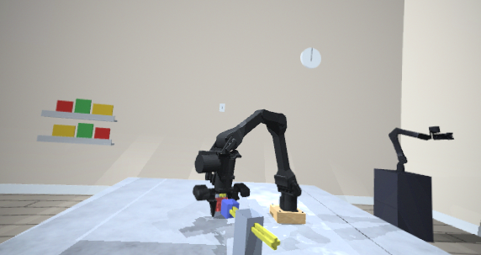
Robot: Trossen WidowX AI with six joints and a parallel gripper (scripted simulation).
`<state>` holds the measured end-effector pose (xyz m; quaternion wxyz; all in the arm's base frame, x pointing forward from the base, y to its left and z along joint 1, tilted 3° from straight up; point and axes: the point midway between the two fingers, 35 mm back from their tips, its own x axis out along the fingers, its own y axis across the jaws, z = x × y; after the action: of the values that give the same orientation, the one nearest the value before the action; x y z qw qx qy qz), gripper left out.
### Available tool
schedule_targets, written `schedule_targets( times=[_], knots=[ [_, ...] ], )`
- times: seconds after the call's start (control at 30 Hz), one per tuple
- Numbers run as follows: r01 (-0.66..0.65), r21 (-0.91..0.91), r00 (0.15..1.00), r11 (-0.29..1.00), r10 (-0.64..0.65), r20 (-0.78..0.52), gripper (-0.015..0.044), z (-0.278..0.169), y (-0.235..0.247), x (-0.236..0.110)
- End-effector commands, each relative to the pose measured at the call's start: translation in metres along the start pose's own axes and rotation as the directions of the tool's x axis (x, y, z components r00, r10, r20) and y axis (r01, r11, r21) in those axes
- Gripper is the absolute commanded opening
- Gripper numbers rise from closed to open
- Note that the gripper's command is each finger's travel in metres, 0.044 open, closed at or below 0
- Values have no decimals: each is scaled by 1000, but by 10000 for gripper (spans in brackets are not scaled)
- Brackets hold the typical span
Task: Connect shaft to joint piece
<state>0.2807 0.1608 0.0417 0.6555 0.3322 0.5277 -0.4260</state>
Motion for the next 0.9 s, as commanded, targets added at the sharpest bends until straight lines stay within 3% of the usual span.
schedule_targets(
  times=[0.0, 0.87],
  knots=[
    [4, 20, 1000, 1000, -4, 18, 0, 0, -1, -1],
    [5, 29, 1000, 1000, -6, 25, 0, 1, -1, -1]
  ],
)
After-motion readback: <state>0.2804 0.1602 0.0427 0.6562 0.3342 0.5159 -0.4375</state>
